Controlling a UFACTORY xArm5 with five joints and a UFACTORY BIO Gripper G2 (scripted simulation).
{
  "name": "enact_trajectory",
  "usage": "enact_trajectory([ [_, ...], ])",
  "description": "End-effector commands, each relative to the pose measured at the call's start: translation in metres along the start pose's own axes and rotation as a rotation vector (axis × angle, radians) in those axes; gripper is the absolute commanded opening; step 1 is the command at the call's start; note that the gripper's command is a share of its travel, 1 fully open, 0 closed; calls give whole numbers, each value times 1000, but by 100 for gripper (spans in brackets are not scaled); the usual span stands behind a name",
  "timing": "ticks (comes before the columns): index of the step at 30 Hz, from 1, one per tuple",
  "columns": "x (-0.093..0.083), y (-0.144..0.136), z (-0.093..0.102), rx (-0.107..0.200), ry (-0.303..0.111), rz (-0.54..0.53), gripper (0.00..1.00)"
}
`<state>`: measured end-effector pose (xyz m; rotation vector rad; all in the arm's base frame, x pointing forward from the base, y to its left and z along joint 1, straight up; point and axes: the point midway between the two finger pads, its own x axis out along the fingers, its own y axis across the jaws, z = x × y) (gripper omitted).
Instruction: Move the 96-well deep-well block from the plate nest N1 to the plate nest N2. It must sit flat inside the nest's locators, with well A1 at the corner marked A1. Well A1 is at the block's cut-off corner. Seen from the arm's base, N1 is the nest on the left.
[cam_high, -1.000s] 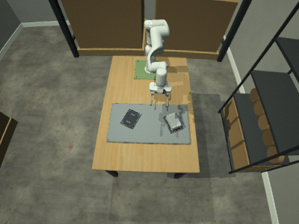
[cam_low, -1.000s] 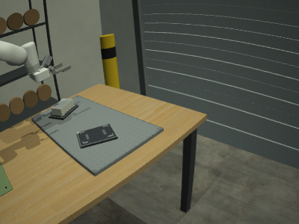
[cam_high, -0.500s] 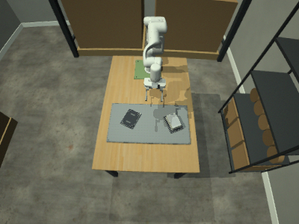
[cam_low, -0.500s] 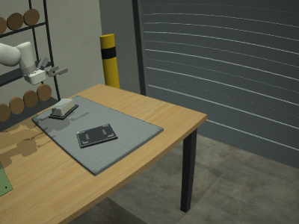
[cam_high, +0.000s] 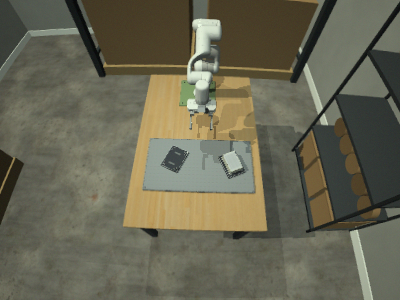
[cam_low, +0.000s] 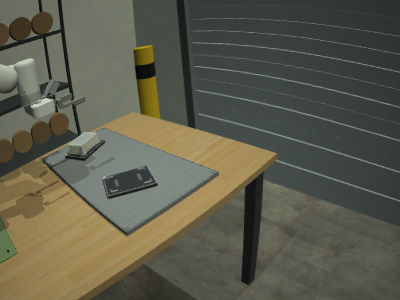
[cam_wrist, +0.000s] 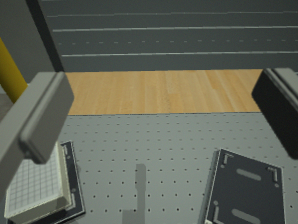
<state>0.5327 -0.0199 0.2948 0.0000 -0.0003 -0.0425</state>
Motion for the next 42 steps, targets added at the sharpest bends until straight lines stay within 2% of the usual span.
enact_trajectory([
  [1, -2, -2, 2, 0, -4, 2, 37],
  [8, -2, -2, 2, 0, -4, 2, 37],
  [17, 11, 31, -26, -1, -4, 302, 37],
  [19, 11, 31, -26, -1, -4, 302, 37],
  [22, 16, 41, -35, -1, -4, 402, 37],
  [42, 44, 106, -91, 0, -4, 408, 37],
])
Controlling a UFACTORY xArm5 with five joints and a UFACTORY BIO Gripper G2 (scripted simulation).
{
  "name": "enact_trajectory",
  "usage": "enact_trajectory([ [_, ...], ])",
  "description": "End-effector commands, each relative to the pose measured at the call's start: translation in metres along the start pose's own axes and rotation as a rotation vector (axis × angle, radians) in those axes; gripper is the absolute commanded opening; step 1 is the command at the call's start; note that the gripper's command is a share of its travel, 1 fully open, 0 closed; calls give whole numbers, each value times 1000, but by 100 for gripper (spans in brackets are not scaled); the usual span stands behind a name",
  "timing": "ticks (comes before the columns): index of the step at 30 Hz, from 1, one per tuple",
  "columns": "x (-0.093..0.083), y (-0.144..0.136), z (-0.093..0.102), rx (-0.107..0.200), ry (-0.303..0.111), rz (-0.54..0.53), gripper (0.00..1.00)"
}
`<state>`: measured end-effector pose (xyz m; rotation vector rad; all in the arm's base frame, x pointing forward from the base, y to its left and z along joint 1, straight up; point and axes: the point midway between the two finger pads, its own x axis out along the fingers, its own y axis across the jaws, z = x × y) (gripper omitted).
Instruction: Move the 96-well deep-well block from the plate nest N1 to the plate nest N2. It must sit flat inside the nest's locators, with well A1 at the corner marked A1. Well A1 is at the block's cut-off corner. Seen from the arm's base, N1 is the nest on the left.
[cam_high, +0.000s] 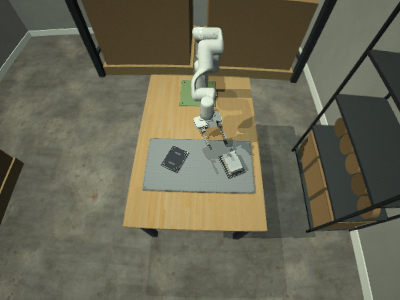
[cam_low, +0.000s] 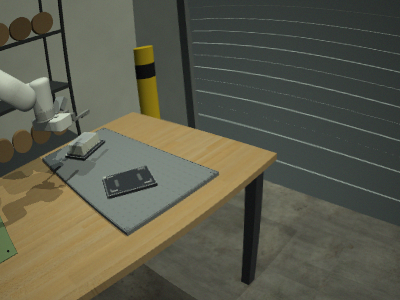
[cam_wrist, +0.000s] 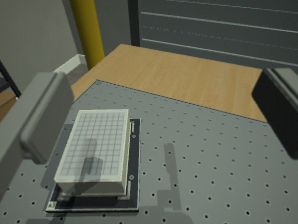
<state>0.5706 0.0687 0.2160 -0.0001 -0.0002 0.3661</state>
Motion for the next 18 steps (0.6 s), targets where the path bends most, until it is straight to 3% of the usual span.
enact_trajectory([
  [1, 18, 14, -16, -1, -4, 0, 37],
  [18, 61, 54, -62, -1, -4, 0, 37],
])
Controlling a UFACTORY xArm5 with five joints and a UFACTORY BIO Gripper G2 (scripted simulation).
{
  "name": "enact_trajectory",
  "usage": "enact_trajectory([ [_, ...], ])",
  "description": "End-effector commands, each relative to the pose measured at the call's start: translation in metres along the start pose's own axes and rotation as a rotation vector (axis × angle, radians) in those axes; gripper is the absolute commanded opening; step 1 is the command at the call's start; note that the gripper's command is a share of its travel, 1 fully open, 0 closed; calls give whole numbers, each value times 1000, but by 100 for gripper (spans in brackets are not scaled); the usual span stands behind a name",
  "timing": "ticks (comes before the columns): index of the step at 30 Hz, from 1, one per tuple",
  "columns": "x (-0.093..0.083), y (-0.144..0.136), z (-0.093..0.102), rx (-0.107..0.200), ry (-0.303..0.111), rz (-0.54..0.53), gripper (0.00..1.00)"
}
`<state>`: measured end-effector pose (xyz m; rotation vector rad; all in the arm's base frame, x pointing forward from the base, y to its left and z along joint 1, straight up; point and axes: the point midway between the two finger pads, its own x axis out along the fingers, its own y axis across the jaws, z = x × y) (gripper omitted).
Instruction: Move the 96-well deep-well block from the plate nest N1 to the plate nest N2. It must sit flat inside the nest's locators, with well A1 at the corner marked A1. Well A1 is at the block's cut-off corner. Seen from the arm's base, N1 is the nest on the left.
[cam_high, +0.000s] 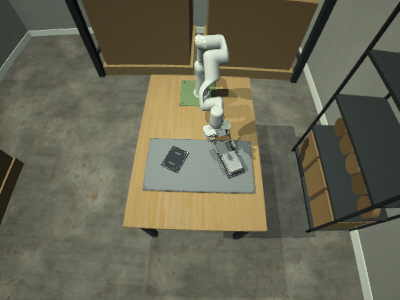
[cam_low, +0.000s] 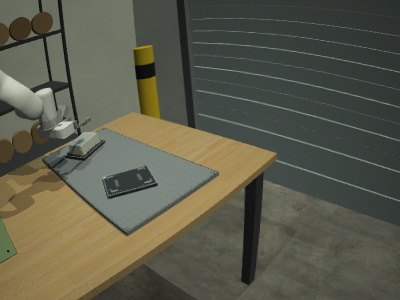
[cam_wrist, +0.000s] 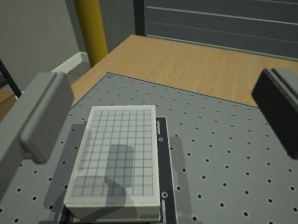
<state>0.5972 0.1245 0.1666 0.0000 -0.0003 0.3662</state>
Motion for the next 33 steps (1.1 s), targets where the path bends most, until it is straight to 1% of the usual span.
enact_trajectory([
  [1, 19, 14, -16, -1, -4, 0, 37],
  [8, 39, 33, -38, 0, -4, 0, 37],
  [10, 39, 33, -38, 0, -4, 0, 37],
  [13, 47, 41, -47, 0, -4, 0, 37],
  [33, 47, 41, -47, 0, -4, 0, 37],
])
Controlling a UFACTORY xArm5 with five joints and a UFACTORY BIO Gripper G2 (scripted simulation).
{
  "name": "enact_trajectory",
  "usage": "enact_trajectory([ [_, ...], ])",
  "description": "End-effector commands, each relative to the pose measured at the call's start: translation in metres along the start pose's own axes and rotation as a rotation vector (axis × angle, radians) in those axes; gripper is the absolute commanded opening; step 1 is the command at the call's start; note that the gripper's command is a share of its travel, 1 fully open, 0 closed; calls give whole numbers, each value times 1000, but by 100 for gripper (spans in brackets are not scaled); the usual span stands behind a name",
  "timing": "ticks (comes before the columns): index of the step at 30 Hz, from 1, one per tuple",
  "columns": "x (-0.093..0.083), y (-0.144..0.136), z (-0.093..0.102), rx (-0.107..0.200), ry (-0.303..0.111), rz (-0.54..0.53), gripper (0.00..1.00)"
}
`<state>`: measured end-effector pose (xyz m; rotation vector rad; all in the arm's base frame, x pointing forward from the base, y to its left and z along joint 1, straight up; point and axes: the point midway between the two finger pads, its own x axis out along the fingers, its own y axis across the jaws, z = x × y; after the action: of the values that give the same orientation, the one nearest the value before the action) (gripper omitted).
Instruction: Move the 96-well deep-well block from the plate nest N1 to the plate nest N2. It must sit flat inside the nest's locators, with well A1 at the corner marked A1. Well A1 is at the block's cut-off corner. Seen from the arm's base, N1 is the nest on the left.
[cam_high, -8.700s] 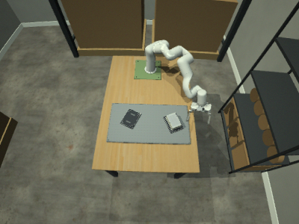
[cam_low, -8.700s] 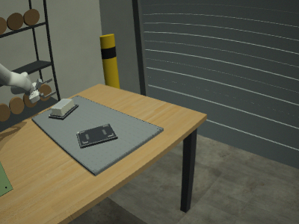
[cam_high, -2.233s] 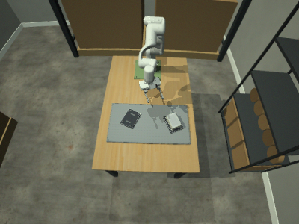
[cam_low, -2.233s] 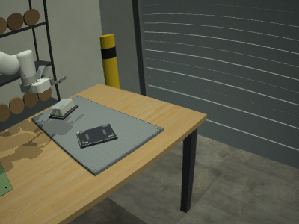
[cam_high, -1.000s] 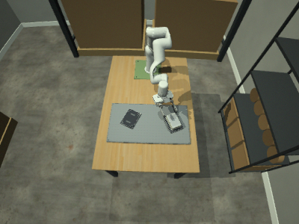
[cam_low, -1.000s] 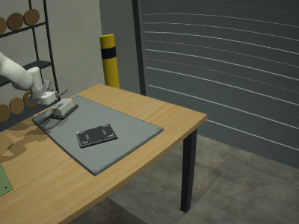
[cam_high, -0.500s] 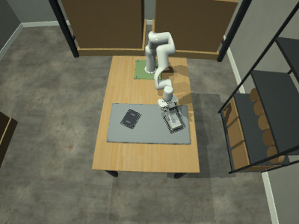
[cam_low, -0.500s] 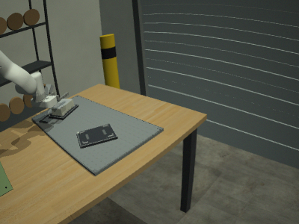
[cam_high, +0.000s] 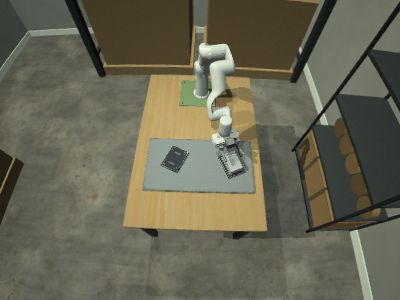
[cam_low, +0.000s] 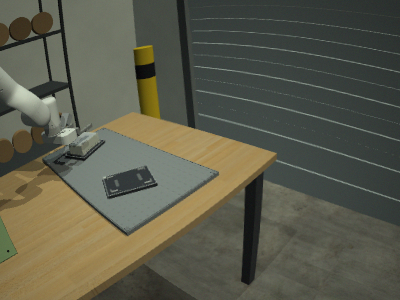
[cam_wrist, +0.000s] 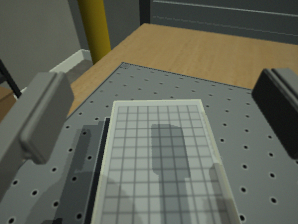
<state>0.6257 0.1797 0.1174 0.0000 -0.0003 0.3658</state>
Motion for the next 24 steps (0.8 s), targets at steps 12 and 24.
enact_trajectory([
  [12, 1, 0, -15, 0, -4, 0, 37],
  [24, 1, 0, -35, 0, -4, 0, 37],
])
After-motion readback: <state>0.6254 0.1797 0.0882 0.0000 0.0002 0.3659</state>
